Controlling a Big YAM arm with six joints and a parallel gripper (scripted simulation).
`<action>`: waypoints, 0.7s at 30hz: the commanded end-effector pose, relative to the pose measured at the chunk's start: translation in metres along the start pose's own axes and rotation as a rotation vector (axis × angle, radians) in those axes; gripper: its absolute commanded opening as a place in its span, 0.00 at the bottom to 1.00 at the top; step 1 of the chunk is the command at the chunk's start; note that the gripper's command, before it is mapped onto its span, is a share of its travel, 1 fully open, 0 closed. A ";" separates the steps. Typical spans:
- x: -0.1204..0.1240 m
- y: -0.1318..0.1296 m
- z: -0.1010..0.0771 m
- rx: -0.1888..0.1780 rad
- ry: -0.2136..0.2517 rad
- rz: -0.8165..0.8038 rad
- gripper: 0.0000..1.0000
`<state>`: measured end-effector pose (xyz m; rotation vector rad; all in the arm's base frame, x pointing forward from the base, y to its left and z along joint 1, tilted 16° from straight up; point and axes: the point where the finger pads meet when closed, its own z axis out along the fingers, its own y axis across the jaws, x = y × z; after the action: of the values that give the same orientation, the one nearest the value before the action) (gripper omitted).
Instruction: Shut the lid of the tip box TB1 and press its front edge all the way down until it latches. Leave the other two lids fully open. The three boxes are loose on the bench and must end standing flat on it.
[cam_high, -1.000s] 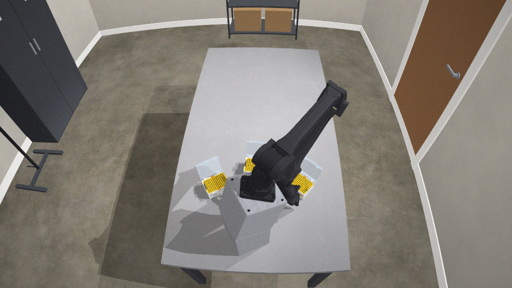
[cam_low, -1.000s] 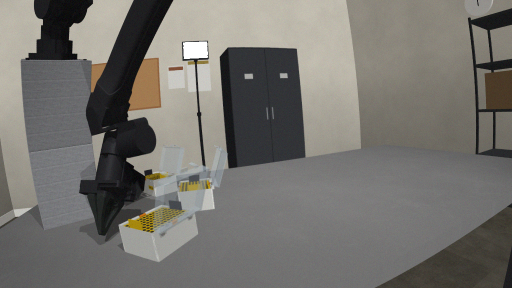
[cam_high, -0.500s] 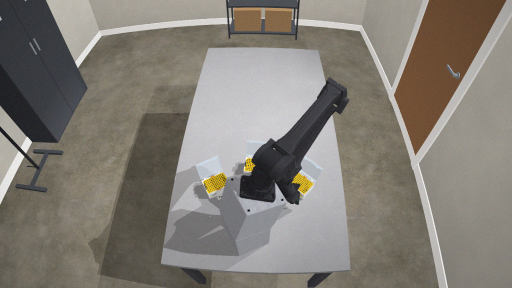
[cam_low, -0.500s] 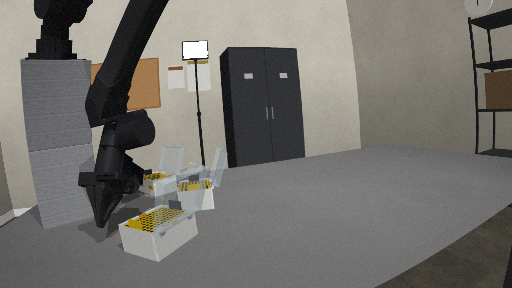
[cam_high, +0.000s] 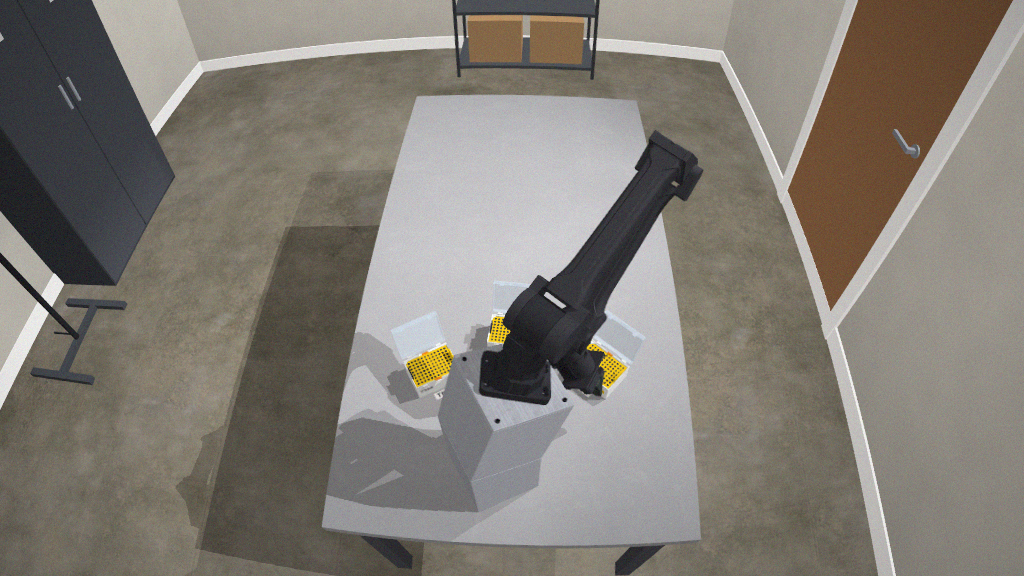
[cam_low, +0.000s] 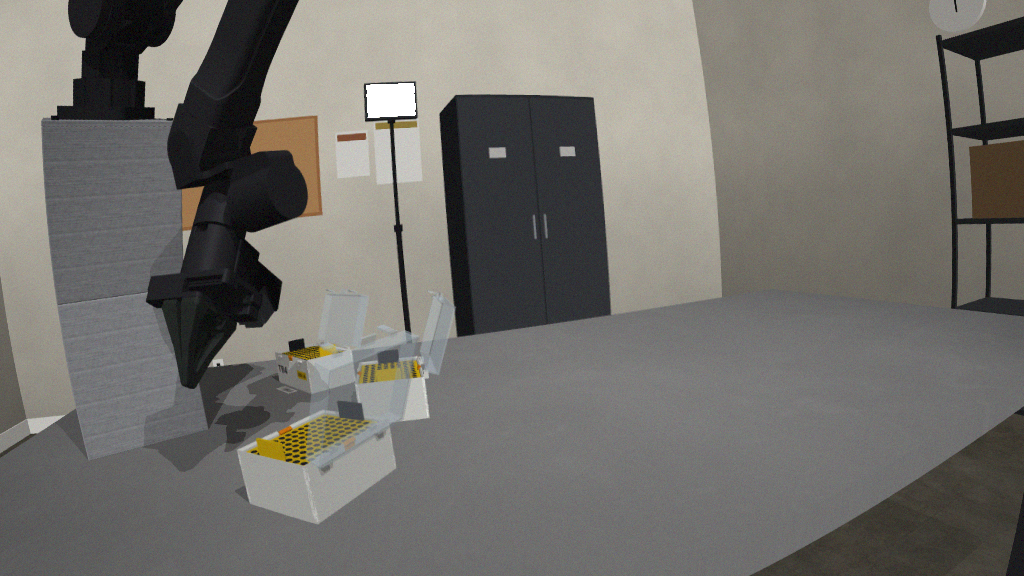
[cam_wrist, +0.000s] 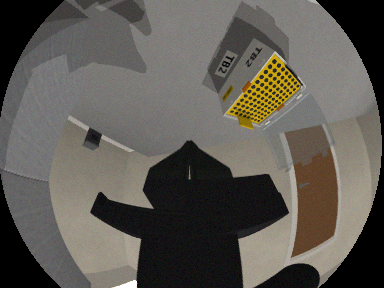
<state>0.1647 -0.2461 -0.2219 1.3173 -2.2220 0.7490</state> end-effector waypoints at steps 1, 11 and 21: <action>0.012 0.012 -0.028 -0.018 0.000 -0.004 0.00; 0.031 0.012 -0.060 -0.016 0.001 -0.002 0.00; 0.032 0.012 -0.058 -0.028 0.002 0.003 0.00</action>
<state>0.1559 -0.2303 -0.1596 1.3114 -2.2260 0.7450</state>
